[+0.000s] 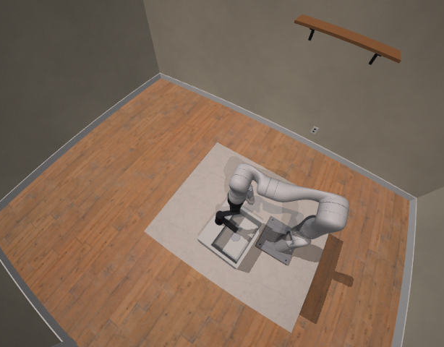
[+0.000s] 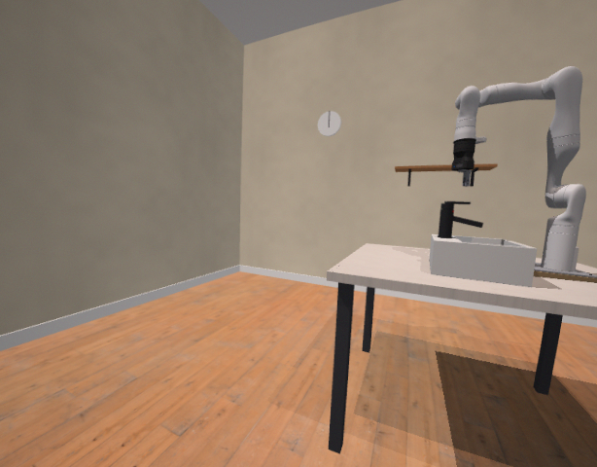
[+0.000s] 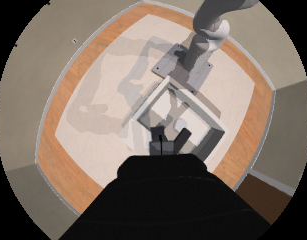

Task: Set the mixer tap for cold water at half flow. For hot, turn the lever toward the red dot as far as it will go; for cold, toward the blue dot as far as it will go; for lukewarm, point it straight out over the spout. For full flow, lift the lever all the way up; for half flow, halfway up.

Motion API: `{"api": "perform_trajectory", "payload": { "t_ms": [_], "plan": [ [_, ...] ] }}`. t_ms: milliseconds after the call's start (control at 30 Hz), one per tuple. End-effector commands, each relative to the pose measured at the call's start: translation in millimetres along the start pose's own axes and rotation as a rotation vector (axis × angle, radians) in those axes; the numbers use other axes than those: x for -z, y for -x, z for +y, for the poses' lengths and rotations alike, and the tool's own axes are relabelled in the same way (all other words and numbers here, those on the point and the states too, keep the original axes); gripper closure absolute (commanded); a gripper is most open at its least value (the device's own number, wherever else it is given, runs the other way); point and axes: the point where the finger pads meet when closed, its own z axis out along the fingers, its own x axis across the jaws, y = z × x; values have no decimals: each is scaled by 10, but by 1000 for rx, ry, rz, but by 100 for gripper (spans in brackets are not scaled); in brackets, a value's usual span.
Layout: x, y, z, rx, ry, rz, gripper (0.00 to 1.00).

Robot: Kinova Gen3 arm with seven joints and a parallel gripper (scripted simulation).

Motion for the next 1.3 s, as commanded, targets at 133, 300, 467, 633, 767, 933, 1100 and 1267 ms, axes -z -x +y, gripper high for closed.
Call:
{"api": "perform_trajectory", "payload": {
  "t_ms": [133, 300, 467, 633, 767, 933, 1100, 1267],
  "plan": [
    [6, 13, 6, 31, 2, 0, 100],
    [7, 16, 8, 44, 2, 0, 100],
    [7, 17, 9, 47, 2, 0, 100],
    [7, 17, 9, 48, 2, 0, 100],
    [7, 17, 9, 48, 2, 0, 0],
    [7, 17, 9, 48, 2, 0, 0],
    [7, 17, 9, 48, 2, 0, 0],
    [7, 17, 9, 48, 2, 0, 0]
  ]
}}
